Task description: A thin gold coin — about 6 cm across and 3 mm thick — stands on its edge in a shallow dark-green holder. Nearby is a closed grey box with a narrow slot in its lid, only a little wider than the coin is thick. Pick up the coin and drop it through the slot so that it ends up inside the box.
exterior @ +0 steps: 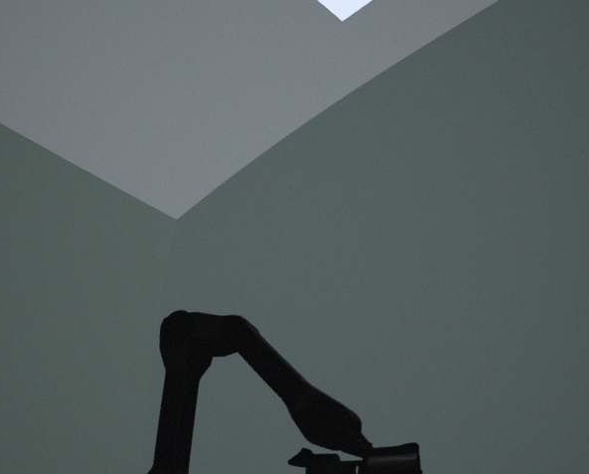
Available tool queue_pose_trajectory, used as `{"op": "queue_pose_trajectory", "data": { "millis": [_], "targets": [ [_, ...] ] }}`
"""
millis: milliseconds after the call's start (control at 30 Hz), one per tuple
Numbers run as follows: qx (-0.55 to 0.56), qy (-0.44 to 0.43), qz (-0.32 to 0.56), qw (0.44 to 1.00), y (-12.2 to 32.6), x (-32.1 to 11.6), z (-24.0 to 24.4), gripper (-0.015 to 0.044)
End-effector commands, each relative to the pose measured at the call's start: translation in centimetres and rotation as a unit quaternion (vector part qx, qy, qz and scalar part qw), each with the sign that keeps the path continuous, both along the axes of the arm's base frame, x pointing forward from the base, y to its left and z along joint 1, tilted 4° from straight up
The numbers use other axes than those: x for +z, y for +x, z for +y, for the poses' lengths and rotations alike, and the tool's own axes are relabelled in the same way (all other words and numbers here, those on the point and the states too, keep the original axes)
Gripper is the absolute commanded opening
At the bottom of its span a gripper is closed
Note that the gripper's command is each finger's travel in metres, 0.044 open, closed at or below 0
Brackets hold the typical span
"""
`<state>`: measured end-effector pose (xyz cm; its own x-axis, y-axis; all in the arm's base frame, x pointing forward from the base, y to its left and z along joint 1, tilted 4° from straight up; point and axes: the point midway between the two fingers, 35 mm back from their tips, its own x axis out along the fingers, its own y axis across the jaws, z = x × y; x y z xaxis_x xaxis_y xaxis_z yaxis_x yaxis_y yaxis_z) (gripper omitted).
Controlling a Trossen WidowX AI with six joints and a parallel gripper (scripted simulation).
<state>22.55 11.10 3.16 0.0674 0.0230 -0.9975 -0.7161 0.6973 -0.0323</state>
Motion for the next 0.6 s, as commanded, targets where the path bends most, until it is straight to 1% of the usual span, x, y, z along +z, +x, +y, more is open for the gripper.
{"op": "queue_pose_trajectory", "data": {
  "millis": [0,400,567],
  "targets": [
    [0.002,0.003,-0.006,1.0,0.1,1.5,0.1,0.0],
    [0.002,0.003,-0.005,1.0,-0.5,4.5,-0.2,0.0],
    [0.013,0.003,-0.006,1.0,-0.5,4.6,-0.2,0.0]
  ]
}}
